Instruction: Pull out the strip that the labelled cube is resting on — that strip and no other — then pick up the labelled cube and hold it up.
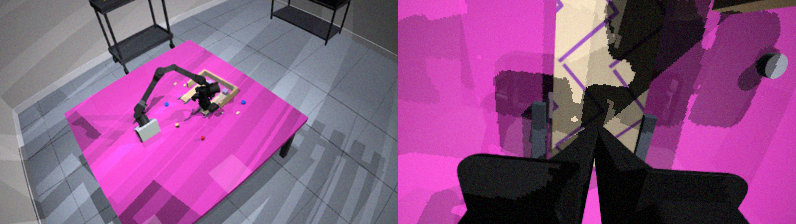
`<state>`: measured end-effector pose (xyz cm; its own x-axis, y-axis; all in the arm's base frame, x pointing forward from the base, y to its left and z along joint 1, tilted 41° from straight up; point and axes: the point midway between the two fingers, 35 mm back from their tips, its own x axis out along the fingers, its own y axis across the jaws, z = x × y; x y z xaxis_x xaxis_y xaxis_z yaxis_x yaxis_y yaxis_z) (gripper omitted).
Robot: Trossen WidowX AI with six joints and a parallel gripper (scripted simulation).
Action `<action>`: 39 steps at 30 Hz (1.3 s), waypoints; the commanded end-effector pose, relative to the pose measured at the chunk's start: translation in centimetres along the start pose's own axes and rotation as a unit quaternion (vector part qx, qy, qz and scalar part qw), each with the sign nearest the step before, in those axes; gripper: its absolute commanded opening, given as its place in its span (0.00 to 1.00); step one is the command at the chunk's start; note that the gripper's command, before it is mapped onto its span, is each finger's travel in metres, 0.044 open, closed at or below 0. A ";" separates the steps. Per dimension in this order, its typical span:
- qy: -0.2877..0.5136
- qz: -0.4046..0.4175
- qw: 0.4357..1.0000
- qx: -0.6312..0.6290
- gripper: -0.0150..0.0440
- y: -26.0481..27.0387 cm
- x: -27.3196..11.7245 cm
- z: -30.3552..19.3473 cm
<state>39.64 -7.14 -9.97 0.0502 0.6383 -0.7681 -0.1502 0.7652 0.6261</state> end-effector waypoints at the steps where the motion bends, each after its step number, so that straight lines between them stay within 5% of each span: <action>1: 0.001 0.002 1.000 0.000 0.25 0.1 0.4 -0.1; 39: 0.002 0.002 1.000 0.001 0.25 0.0 0.6 -6.0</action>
<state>34.88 -7.60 -10.68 0.0674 0.6388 -0.7664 -0.1545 0.7656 0.6245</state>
